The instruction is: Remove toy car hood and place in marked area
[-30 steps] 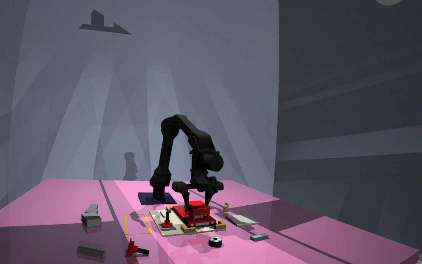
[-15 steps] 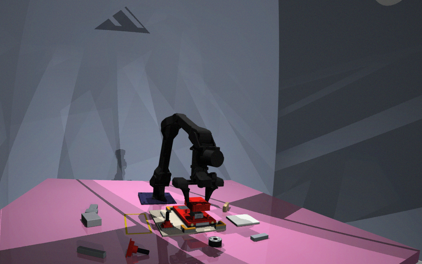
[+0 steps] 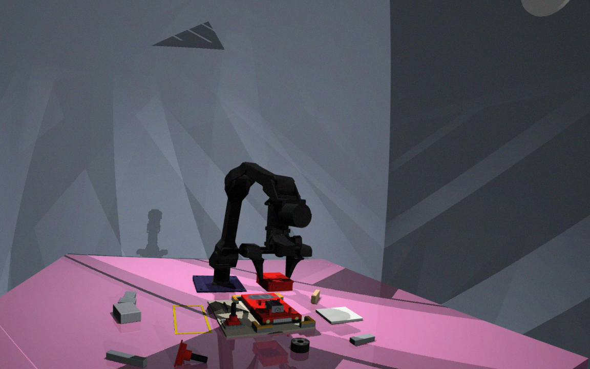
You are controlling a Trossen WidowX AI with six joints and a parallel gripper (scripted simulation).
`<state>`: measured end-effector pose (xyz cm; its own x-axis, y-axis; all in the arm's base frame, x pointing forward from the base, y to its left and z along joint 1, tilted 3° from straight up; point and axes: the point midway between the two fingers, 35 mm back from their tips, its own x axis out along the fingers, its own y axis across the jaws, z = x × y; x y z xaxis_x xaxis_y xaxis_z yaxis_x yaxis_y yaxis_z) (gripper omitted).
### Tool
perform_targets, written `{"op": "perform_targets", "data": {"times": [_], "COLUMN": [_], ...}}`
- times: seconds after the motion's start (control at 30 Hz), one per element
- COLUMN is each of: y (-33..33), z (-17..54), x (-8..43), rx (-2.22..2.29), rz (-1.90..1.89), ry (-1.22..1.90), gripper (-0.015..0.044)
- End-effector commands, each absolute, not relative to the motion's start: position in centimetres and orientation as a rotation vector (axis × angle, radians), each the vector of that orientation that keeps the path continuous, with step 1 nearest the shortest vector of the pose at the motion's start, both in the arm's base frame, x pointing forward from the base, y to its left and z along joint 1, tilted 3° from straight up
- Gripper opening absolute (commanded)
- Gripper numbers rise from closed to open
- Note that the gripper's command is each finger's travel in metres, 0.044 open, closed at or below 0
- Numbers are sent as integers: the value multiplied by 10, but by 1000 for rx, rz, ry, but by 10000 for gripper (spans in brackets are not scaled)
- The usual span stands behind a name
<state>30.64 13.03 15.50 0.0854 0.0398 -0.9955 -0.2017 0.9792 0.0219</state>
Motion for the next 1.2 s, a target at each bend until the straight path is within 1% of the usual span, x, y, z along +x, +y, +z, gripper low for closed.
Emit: {"op": "perform_targets", "data": {"times": [0.0, 0.6, 1.17], "y": [115, 42, -27], "z": [154, 155, 157], "x": [311, 327, 326], "rx": [-130, -136, -142], "rz": [177, 171, 166], "ry": [1480, 1480, 1478], "gripper": [0, 0, 0]}}
